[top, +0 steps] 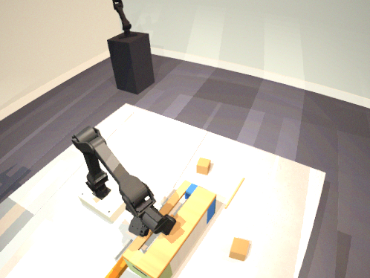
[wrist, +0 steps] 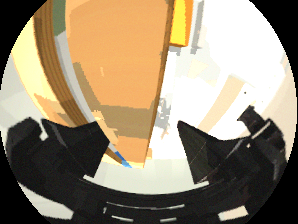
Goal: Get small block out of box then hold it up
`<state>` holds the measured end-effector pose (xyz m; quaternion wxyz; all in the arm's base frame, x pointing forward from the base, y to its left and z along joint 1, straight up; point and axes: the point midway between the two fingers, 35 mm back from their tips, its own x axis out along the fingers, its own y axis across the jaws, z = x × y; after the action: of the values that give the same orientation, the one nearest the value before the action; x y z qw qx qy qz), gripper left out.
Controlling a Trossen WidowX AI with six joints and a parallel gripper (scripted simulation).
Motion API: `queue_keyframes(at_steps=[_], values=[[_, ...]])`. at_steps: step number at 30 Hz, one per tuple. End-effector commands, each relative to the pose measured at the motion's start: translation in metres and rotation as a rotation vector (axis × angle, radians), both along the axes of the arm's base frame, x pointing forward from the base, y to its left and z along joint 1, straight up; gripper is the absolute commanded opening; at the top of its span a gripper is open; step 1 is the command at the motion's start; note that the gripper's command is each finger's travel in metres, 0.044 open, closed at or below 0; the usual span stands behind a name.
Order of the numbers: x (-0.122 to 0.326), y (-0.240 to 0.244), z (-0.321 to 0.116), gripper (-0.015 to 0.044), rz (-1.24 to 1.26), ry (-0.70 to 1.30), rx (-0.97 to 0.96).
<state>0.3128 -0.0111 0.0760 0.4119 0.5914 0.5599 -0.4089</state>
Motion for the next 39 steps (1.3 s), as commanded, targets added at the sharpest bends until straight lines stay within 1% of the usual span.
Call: queue_keyframes(at_steps=[1, 39], values=[[0.000, 0.011, 0.000, 0.0400, 0.001, 0.001, 0.003], [0.003, 0.127, 0.000, 0.0400, 0.001, 0.000, 0.013]])
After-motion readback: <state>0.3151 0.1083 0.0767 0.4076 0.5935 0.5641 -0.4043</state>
